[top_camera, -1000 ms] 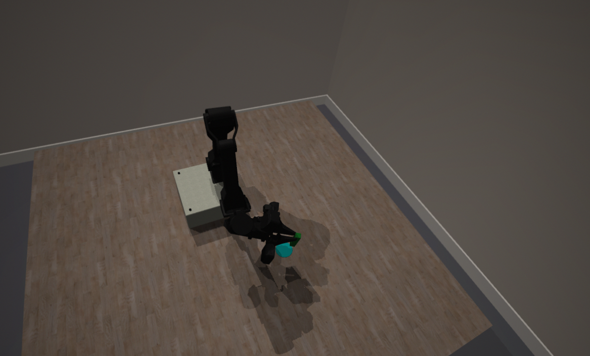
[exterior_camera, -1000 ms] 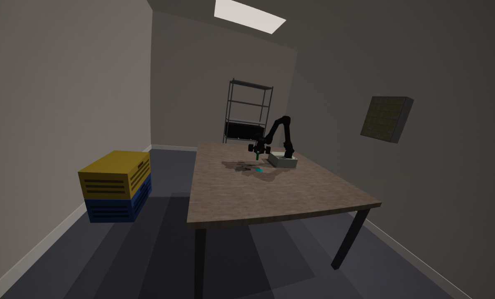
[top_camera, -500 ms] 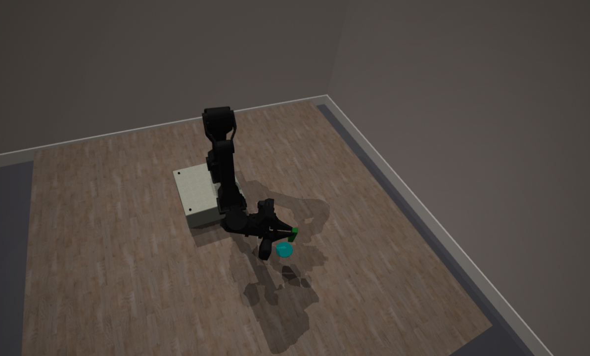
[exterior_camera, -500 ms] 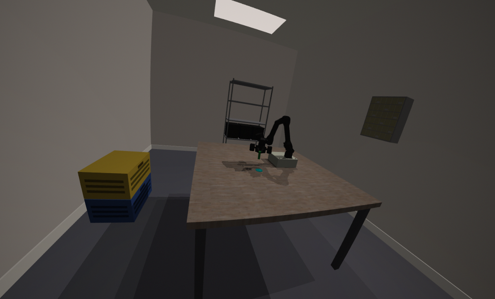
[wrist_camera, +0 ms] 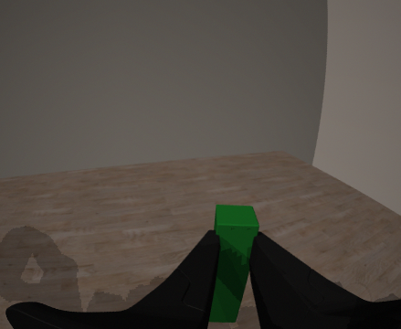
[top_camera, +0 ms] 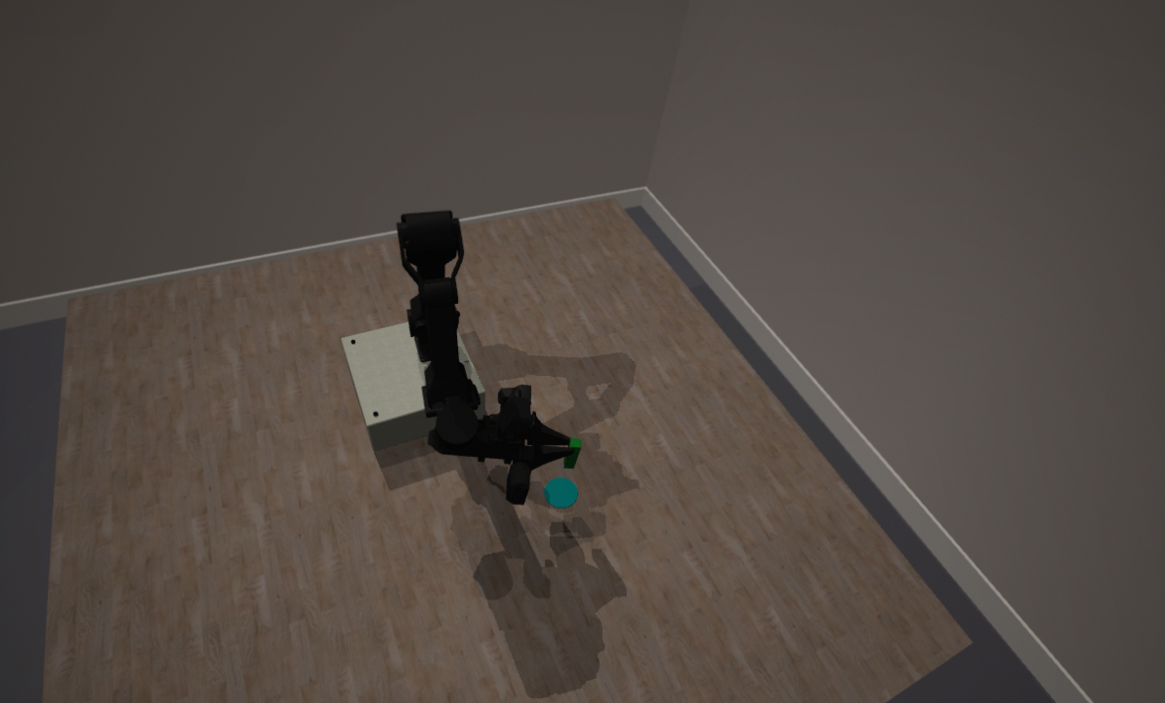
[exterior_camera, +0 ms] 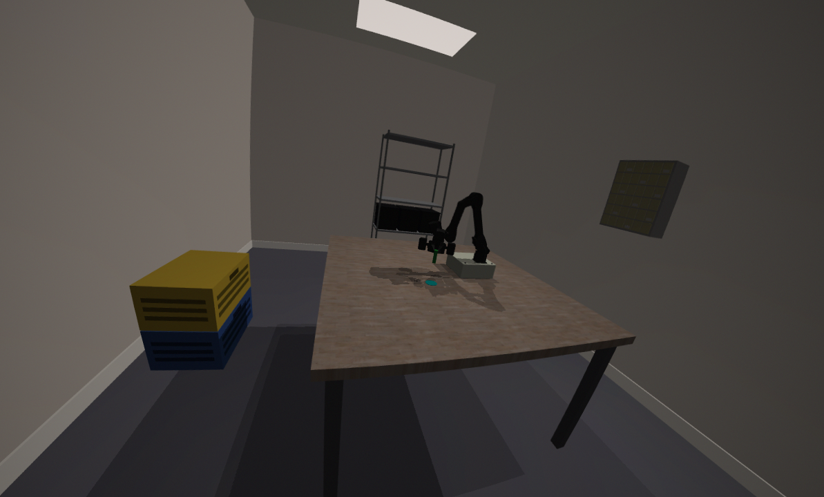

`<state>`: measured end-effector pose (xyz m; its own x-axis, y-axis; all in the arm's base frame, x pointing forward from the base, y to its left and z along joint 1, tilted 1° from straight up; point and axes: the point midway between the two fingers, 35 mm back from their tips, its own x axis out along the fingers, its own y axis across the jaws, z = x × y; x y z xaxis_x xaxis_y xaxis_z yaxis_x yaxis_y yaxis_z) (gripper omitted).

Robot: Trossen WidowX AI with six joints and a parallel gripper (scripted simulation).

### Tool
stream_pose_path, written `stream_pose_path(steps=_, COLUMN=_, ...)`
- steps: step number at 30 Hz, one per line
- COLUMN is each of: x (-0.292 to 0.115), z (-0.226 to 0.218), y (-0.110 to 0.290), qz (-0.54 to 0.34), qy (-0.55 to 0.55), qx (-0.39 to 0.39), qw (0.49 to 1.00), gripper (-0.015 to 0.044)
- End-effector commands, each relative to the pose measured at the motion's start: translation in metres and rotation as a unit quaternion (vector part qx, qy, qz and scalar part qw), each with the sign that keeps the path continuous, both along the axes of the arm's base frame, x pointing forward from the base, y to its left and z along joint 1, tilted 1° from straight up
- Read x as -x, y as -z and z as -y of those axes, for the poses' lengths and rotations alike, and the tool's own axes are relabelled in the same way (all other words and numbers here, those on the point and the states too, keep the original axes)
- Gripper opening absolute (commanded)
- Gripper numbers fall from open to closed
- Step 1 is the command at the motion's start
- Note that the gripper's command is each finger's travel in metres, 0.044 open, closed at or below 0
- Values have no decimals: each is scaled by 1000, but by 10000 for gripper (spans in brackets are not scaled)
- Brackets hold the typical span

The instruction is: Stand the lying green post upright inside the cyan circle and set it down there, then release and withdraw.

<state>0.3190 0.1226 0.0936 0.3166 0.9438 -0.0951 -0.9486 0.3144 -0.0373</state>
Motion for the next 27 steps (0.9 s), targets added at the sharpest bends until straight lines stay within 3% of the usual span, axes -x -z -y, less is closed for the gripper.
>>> stream_pose_path(steps=1, x=6, z=1, y=-1, qz=4, qy=-6, qx=-5, qw=1000, gripper=23)
stream_pose_path(steps=19, x=7, z=2, y=-1, qz=5, qy=-7, qx=-6, qw=1000, gripper=23)
stream_pose_path(steps=27, x=2, z=3, y=19, qz=6, qy=-3, qx=-4, qw=1000, gripper=23)
